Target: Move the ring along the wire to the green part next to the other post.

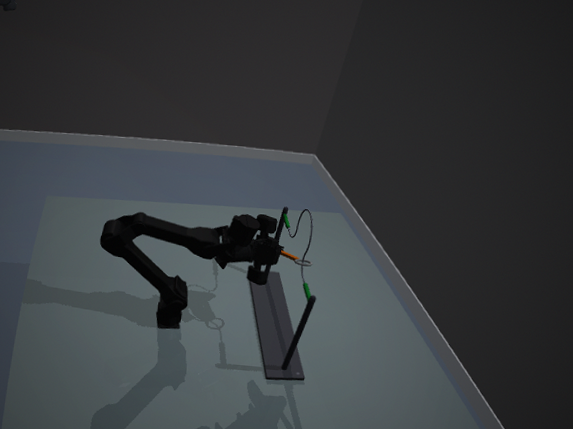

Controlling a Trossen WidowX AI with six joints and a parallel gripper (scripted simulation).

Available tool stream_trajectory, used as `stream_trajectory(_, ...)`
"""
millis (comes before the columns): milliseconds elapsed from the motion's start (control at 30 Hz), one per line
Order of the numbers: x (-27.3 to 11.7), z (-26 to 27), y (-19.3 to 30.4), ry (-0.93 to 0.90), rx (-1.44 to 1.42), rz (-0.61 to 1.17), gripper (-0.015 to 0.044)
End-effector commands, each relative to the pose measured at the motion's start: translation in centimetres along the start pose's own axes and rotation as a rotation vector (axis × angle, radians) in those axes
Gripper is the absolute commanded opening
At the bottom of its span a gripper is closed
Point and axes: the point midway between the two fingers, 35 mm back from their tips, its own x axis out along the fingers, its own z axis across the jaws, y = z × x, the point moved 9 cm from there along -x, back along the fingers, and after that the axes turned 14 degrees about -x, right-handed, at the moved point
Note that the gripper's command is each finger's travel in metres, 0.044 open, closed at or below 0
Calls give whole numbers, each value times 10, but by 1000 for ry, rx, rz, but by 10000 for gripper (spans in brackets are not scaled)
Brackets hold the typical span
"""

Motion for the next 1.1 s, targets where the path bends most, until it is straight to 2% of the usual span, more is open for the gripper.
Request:
stream_trajectory(0, -7, 10, -7, -57, 74, 34, -150)
stream_trajectory(1067, -17, 52, -33, -260, 438, -6, -150)
